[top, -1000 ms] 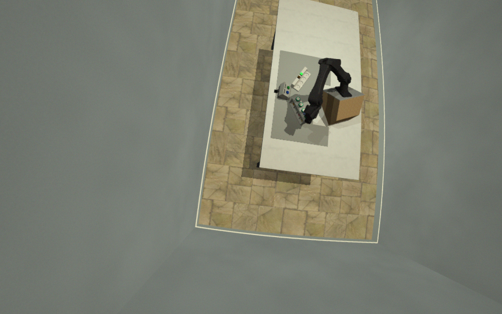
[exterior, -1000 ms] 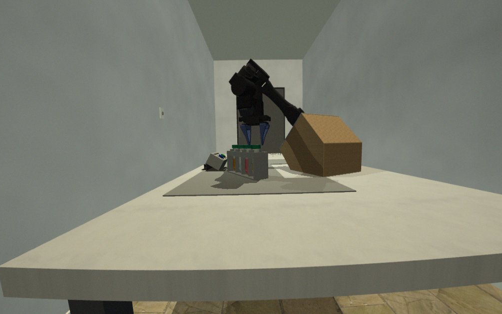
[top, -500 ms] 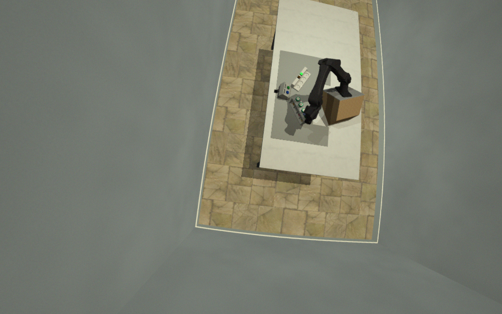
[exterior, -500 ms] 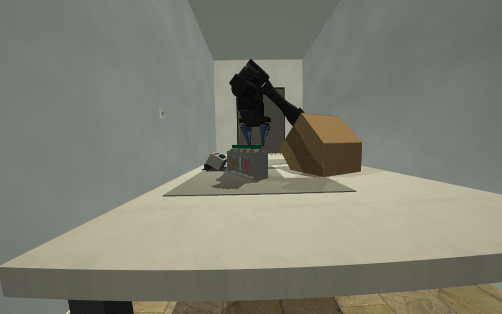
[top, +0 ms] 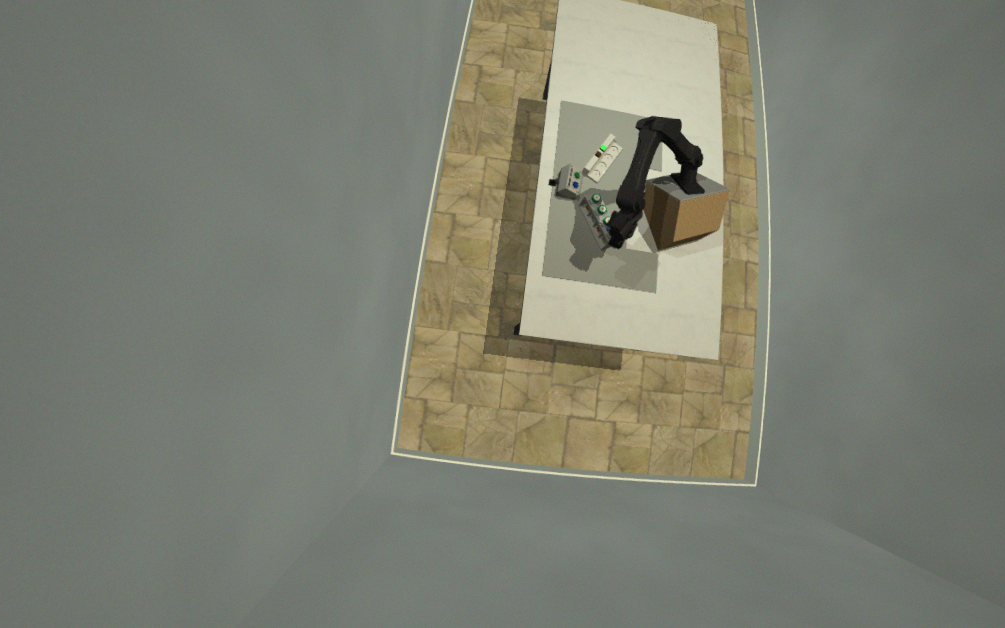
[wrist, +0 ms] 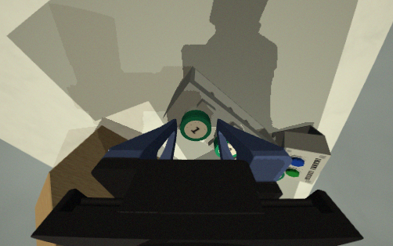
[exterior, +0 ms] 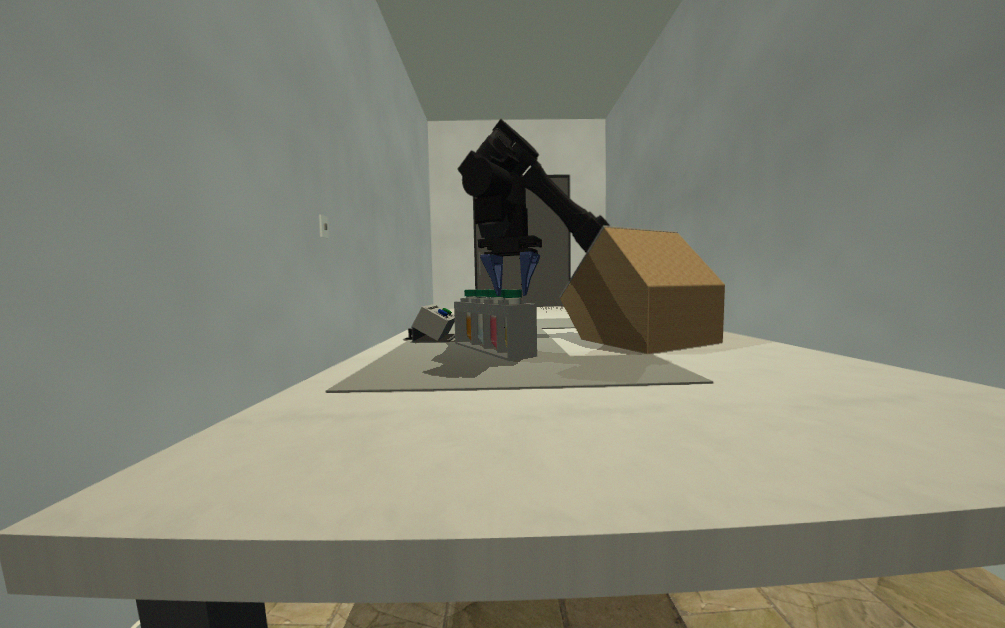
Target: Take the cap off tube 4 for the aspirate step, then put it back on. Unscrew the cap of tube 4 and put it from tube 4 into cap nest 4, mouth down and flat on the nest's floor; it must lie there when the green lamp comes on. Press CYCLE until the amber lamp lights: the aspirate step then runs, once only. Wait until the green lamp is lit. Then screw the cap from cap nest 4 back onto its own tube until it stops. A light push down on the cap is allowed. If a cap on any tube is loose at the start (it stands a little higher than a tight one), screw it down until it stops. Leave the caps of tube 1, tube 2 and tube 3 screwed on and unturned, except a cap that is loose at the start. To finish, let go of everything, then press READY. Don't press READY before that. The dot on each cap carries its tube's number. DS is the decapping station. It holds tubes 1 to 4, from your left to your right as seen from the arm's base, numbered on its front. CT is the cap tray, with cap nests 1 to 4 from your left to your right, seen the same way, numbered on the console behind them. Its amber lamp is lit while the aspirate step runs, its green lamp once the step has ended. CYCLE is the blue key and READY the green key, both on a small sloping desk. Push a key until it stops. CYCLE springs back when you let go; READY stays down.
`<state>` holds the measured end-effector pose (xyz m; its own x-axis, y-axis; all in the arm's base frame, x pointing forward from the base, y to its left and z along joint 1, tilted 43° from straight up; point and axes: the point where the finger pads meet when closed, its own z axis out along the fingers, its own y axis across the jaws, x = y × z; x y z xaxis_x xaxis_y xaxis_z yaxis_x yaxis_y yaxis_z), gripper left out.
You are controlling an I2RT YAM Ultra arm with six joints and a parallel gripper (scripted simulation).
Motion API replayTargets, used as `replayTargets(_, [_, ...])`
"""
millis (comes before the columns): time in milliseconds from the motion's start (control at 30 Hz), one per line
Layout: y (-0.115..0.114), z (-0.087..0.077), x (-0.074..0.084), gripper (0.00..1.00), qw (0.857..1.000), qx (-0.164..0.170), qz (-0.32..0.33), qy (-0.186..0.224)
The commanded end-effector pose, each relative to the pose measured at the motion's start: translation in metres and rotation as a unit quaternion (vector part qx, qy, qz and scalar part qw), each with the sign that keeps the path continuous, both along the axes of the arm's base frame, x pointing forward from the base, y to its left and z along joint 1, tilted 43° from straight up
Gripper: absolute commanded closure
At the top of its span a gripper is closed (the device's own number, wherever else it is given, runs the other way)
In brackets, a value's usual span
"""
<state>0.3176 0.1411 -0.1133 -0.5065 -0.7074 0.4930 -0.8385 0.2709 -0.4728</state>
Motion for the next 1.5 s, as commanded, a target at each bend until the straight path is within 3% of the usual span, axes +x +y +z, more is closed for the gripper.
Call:
replayTargets(0, [0.005,0.001,-0.005,0.51,1.0,-0.001,0.015,0.002])
replayTargets(33, [0.005,0.001,-0.005,0.51,1.0,-0.001,0.015,0.002])
replayTargets(67, [0.015,0.006,0.006,0.51,1.0,0.011,0.015,-0.012])
replayTargets(133, [0.016,0.006,0.007,0.51,1.0,0.013,0.015,-0.013])
replayTargets(167, [0.005,0.002,0.0,1.0,1.0,0.003,0.008,-0.002])
replayTargets(233, [0.016,0.007,0.006,1.0,1.0,0.014,0.014,-0.011])
replayTargets(267, [0.005,0.002,0.0,1.0,1.0,0.003,0.008,-0.002])
replayTargets(300, [0.016,0.007,0.006,1.0,1.0,0.015,0.014,-0.013])
replayTargets(633, [0.016,0.007,0.006,1.0,1.0,0.015,0.014,-0.013])
replayTargets(1167, [0.016,0.007,0.007,1.0,0.989,0.046,-0.092,-0.106])
replayTargets(1467, [0.017,0.006,0.008,1.0,0.971,0.068,-0.158,-0.165])
